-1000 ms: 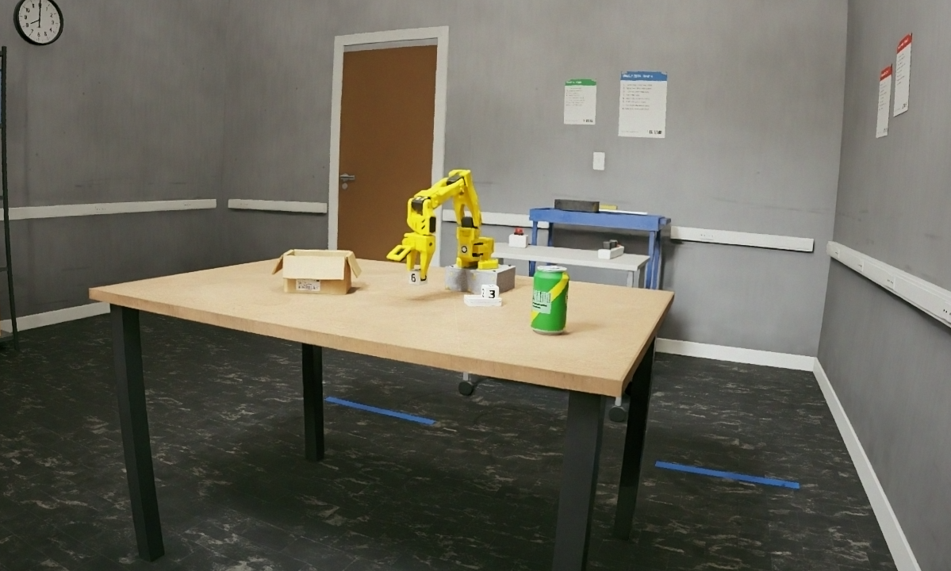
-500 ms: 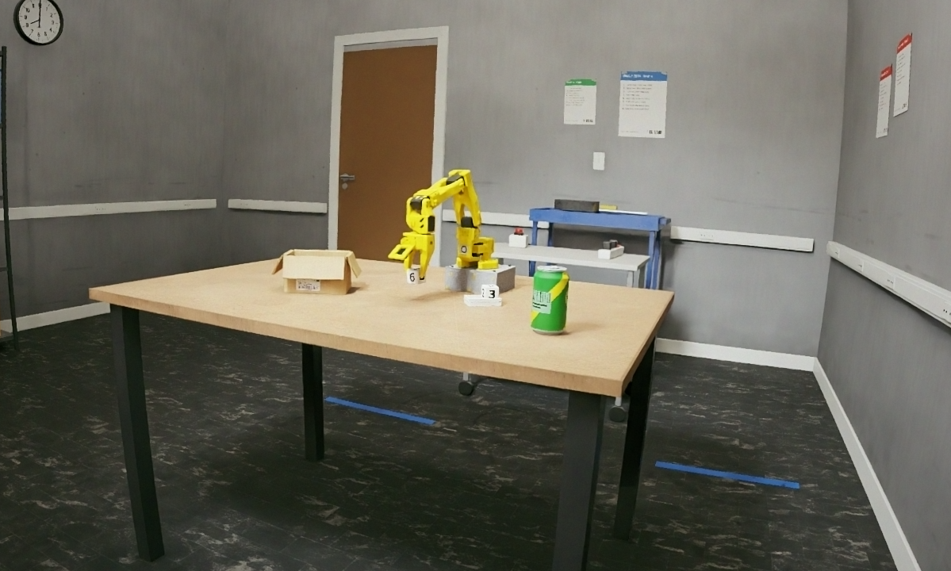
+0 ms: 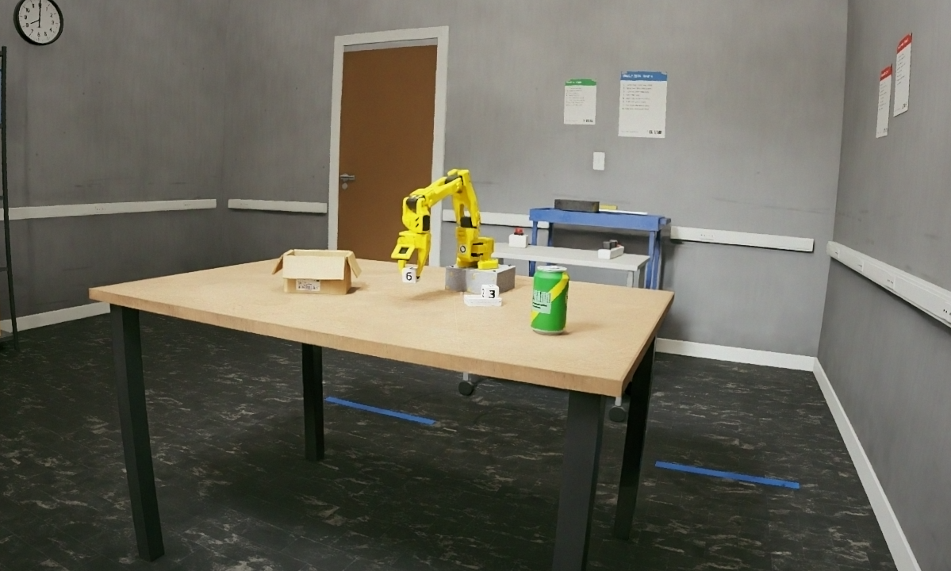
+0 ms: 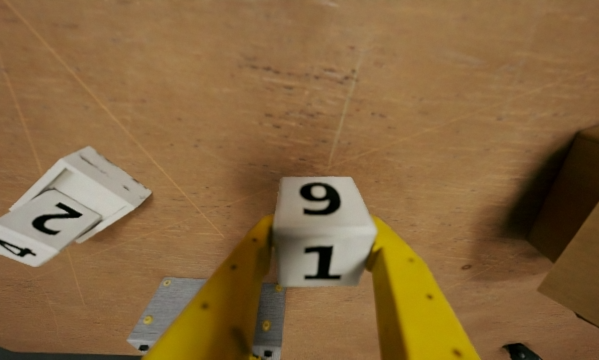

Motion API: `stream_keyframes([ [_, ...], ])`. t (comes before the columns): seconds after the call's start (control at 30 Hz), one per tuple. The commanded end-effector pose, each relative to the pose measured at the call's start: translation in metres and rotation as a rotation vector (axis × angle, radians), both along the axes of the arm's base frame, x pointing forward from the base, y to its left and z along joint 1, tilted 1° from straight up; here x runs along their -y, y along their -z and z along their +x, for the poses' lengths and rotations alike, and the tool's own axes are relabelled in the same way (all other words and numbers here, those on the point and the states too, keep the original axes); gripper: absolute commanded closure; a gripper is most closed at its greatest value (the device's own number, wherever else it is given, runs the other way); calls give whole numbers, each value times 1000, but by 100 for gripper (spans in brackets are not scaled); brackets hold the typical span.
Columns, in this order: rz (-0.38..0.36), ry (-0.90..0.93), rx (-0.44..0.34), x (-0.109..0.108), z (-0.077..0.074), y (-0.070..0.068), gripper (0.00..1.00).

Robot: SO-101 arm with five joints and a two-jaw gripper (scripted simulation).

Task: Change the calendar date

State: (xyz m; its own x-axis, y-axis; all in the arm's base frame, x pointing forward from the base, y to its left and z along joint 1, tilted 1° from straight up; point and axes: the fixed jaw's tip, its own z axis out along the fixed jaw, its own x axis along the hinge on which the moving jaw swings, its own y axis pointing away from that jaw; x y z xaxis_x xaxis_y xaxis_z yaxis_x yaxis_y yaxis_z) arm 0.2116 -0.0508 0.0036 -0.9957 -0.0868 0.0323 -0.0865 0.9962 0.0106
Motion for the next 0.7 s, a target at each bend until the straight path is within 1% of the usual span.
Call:
stream_keyframes([
  [0.0,-4,-45,23,4,-1,-3,100],
  [0.5,8,-496,24,24,-16,-2,100],
  [0.57,8,-496,24,24,-16,-2,100],
  [0.67,11,-598,25,29,-20,-2,100],
])
